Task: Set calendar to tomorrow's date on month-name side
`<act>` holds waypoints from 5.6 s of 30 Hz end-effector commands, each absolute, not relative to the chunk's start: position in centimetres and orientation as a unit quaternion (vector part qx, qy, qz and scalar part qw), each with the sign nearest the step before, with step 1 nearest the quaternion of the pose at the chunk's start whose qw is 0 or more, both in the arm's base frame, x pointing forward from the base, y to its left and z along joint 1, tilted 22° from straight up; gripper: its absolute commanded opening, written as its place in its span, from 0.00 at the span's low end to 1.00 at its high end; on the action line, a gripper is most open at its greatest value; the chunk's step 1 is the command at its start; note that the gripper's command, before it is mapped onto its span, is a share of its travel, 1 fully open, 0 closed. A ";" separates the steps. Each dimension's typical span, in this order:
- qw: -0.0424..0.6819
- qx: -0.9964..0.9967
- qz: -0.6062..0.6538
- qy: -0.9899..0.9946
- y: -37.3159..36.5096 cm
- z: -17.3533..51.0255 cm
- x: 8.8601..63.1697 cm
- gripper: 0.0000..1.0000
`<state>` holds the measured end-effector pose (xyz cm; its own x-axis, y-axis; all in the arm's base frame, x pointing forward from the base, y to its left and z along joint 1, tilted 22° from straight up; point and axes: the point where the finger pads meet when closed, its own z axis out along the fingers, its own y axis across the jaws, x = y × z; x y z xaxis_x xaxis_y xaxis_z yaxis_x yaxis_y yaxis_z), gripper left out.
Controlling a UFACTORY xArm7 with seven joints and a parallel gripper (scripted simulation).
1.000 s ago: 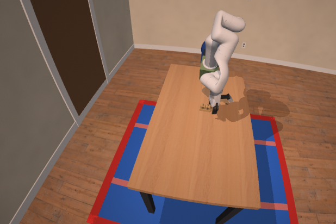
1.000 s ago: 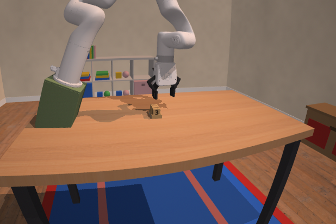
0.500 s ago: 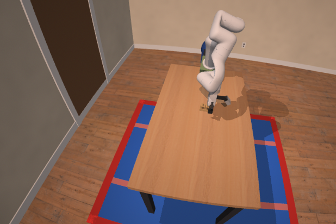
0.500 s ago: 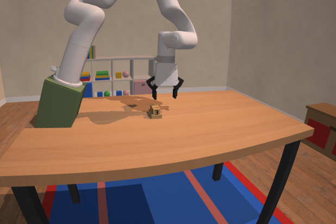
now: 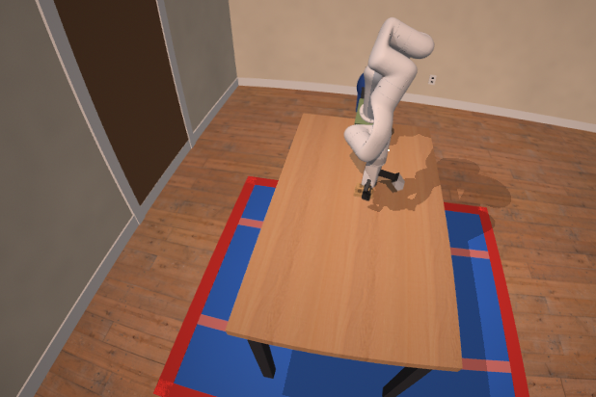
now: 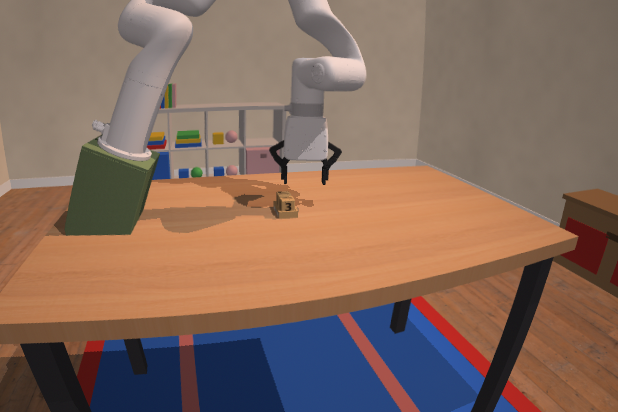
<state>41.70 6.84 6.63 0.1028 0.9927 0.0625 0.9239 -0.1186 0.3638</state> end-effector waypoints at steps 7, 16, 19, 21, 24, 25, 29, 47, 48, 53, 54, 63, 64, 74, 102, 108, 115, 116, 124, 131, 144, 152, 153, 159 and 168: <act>0.111 0.757 0.152 0.625 6.5 6.7 41.8 1.00; 0.096 0.813 0.161 0.551 5.0 6.7 41.9 1.00; 0.096 0.813 0.161 0.550 5.0 6.7 41.9 1.00; 0.096 0.815 0.162 0.548 5.0 6.7 41.9 1.00; 0.093 0.825 0.164 0.533 4.9 6.7 41.9 1.00; 0.090 0.834 0.165 0.519 4.9 6.7 41.9 1.00; 0.074 0.878 0.173 0.440 4.6 6.7 42.0 1.00; 0.051 0.928 0.181 0.322 2.8 6.8 42.1 1.00; 0.051 0.928 0.181 0.322 2.5 6.8 42.1 1.00; 0.051 0.928 0.181 0.322 1.6 6.8 42.2 1.00; 0.051 0.928 0.181 0.322 1.6 6.8 42.2 1.00; 0.051 0.928 0.181 0.322 1.6 6.8 42.2 1.00; 0.051 0.928 0.181 0.322 1.6 6.8 42.2 1.00; 0.051 0.928 0.181 0.322 1.6 6.8 42.2 1.00; 0.051 0.928 0.181 0.322 1.6 6.8 42.2 1.00; 0.051 0.928 0.181 0.322 1.6 6.8 42.2 1.00; 0.051 0.928 0.181 0.322 1.6 6.8 42.2 1.00; 0.051 0.928 0.181 0.322 1.6 6.8 42.2 1.00; 0.051 0.928 0.181 0.322 1.6 6.8 42.2 1.00; 0.051 0.928 0.181 0.322 1.6 6.8 42.2 1.00; 0.049 0.931 0.181 0.312 1.6 6.8 42.2 1.00; 0.027 0.962 0.186 0.198 1.1 6.3 41.1 1.00; 0.027 0.962 0.186 0.198 1.0 6.2 40.8 1.00; 0.027 0.963 0.186 0.195 0.9 6.2 40.7 1.00; 0.003 0.980 0.188 0.070 0.4 5.8 39.7 1.00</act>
<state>40.33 0.76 5.96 0.9044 0.2122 0.3701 0.2065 -0.9769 0.0557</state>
